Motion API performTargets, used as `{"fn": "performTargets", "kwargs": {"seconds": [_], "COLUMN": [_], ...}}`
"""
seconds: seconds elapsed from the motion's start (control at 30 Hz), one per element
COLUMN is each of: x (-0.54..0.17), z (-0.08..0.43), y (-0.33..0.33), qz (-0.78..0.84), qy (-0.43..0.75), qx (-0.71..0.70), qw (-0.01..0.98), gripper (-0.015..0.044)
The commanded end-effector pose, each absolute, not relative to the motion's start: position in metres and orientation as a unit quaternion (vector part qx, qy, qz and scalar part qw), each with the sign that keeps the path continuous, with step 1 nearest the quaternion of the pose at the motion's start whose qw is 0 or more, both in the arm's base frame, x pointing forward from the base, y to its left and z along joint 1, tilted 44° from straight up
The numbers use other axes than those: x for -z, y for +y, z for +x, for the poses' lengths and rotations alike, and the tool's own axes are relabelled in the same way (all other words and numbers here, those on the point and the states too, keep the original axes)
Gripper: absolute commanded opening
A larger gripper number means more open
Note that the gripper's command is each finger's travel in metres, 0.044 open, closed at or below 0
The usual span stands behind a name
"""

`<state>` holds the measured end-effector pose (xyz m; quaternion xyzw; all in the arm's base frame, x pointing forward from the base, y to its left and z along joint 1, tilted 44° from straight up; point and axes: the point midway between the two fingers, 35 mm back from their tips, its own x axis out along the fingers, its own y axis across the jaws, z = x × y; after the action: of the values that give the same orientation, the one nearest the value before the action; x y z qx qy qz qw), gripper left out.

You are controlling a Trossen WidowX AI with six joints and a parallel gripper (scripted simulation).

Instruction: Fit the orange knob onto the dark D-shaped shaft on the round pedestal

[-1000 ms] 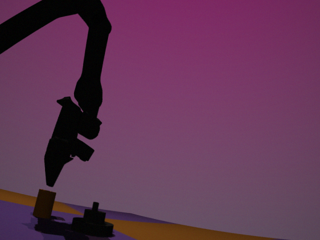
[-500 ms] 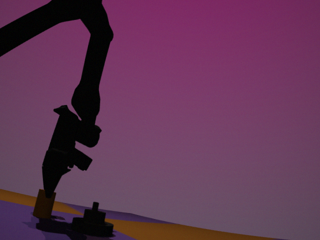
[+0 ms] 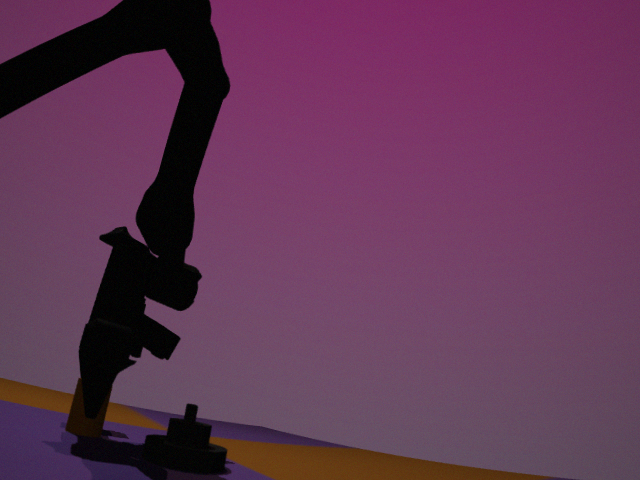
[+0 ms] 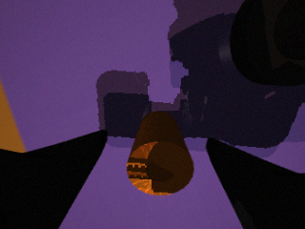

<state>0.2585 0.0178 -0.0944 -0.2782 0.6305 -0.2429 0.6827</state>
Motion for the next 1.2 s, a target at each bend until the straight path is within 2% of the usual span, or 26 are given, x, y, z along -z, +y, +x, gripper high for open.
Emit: {"fn": "performTargets", "kwargs": {"seconds": [0.0, 0.2, 0.57, 0.77, 0.9, 1.17], "x": [0.099, 0.104, 0.104, 0.104, 0.101, 0.082], "z": [0.259, 0.258, 0.258, 0.258, 0.267, 0.271], "y": [0.012, 0.006, 0.006, 0.006, 0.02, 0.049], "qz": [-0.283, -0.283, -0.283, -0.283, -0.272, -0.266], "qy": [0.629, 0.629, 0.629, 0.629, 0.617, 0.617], "qx": [0.243, 0.244, 0.244, 0.244, 0.232, 0.224], "qw": [0.682, 0.682, 0.682, 0.682, 0.701, 0.706], "gripper": [0.044, 0.044, 0.0151, 0.0111, 0.0006, 0.0]}}
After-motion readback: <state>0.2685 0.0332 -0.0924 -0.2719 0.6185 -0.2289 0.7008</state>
